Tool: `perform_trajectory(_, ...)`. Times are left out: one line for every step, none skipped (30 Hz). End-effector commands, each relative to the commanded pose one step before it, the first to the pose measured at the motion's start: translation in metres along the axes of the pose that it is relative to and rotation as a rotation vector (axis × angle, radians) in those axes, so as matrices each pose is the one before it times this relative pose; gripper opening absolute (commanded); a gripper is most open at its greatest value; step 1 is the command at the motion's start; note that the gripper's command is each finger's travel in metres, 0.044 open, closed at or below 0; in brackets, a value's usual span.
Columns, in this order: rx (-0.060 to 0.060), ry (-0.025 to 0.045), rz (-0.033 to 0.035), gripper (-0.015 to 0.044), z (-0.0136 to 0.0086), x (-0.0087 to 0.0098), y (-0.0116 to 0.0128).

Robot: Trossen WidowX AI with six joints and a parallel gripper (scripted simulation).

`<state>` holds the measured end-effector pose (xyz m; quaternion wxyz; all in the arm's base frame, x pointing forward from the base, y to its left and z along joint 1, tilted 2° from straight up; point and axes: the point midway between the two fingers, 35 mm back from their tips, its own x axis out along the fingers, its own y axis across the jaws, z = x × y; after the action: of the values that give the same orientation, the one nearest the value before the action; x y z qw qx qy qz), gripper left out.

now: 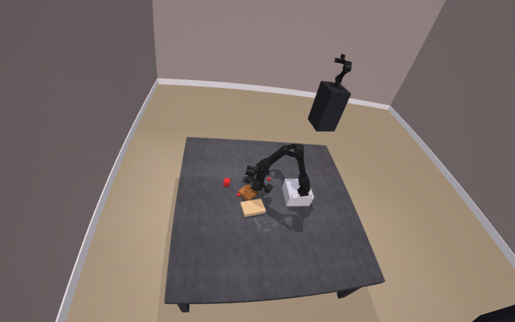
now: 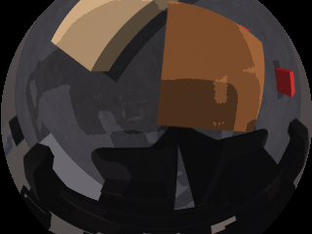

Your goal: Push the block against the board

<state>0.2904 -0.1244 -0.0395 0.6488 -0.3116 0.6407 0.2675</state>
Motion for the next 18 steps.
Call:
perform_trajectory(-0.0031, -0.01093, 0.00144, 0.0000, 0.00977, 0.00089, -0.00131)
perform_trajectory(0.0000, -0.00010, -0.00003, 0.0000, 0.00132, -0.00002, -0.00032)
perform_trajectory(0.0000, -0.00010, -0.00003, 0.0000, 0.00132, -0.00002, -0.00032)
perform_trajectory(0.0000, -0.00010, -0.00003, 0.0000, 0.00133, -0.00002, -0.00033)
perform_trajectory(0.0000, -0.00010, -0.00003, 0.0000, 0.00133, -0.00002, -0.00033)
perform_trajectory(0.0000, -0.00010, -0.00003, 0.0000, 0.00133, -0.00002, -0.00033)
perform_trajectory(0.0000, -0.00010, -0.00003, 0.0000, 0.00133, -0.00002, -0.00033)
perform_trajectory(0.0000, -0.00010, -0.00003, 0.0000, 0.00134, -0.00002, -0.00034)
perform_trajectory(0.0000, -0.00010, -0.00003, 0.0000, 0.00133, -0.00002, -0.00034)
perform_trajectory(0.0000, -0.00010, -0.00003, 0.0000, 0.00133, -0.00002, -0.00035)
perform_trajectory(0.0000, -0.00010, -0.00003, 0.0000, 0.00132, -0.00002, -0.00035)
perform_trajectory(0.0000, 0.00002, 0.00000, 0.0000, -0.00028, 0.00000, -0.00002)
perform_trajectory(0.0000, 0.00004, 0.00000, 0.0000, -0.00056, 0.00000, -0.00004)
perform_trajectory(0.0000, 0.00006, 0.00000, 0.0000, -0.00082, 0.00001, -0.00006)
perform_trajectory(0.0000, 0.00008, 0.00000, 0.0000, -0.00108, 0.00001, -0.00007)
perform_trajectory(0.0000, 0.00010, -0.00001, 0.0000, -0.00134, 0.00001, -0.00008)
perform_trajectory(0.0000, 0.00012, -0.00001, 0.0000, -0.00157, 0.00001, -0.00009)
perform_trajectory(0.0000, 0.00013, -0.00001, 0.0000, -0.00167, 0.00001, -0.00008)
